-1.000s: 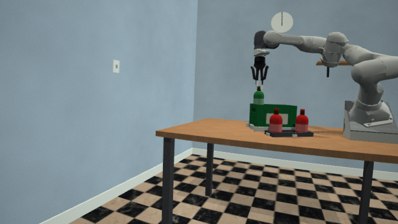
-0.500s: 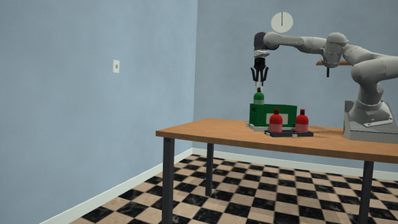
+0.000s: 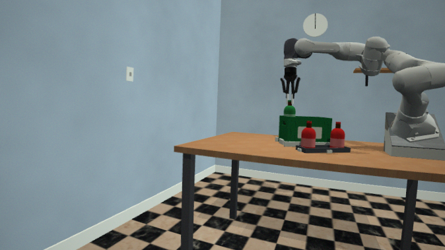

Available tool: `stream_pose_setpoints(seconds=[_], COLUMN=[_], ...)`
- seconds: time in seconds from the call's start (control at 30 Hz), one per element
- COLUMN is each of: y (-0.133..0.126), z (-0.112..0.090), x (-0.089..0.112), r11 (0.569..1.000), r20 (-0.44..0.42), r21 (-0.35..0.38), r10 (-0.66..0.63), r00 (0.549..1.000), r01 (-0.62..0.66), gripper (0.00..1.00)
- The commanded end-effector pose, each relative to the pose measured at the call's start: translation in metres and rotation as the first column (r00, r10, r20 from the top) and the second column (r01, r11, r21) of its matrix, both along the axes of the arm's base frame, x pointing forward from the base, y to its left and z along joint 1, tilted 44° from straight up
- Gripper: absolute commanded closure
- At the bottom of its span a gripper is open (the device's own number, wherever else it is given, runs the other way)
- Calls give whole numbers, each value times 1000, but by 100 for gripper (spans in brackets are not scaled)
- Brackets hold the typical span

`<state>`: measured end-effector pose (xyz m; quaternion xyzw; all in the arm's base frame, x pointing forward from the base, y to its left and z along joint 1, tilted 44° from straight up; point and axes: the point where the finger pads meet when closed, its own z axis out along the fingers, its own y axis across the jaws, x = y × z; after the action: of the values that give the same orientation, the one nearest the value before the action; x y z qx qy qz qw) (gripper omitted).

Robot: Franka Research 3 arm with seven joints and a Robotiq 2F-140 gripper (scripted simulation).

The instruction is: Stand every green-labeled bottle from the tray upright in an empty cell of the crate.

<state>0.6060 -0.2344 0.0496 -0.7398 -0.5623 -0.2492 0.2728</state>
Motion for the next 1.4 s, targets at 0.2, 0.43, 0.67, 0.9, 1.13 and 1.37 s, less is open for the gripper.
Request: stream_pose_setpoints(seconds=[0.2, 0.43, 0.67, 0.9, 1.13, 1.37], y=[1, 3, 4, 4, 4, 4], z=[-2, -6, -7, -7, -7, -7], x=[4, 4, 4, 4, 4, 4], r11=[1000, 1000, 1000, 1000, 1000, 1000], r20=[8, 8, 8, 8, 8, 8], r21=[4, 4, 4, 4, 4, 4], r10=[-22, -22, -22, -22, -22, -22], r00=[1000, 1000, 1000, 1000, 1000, 1000], r01=[22, 22, 22, 22, 22, 22], gripper=[100, 100, 100, 100, 100, 100])
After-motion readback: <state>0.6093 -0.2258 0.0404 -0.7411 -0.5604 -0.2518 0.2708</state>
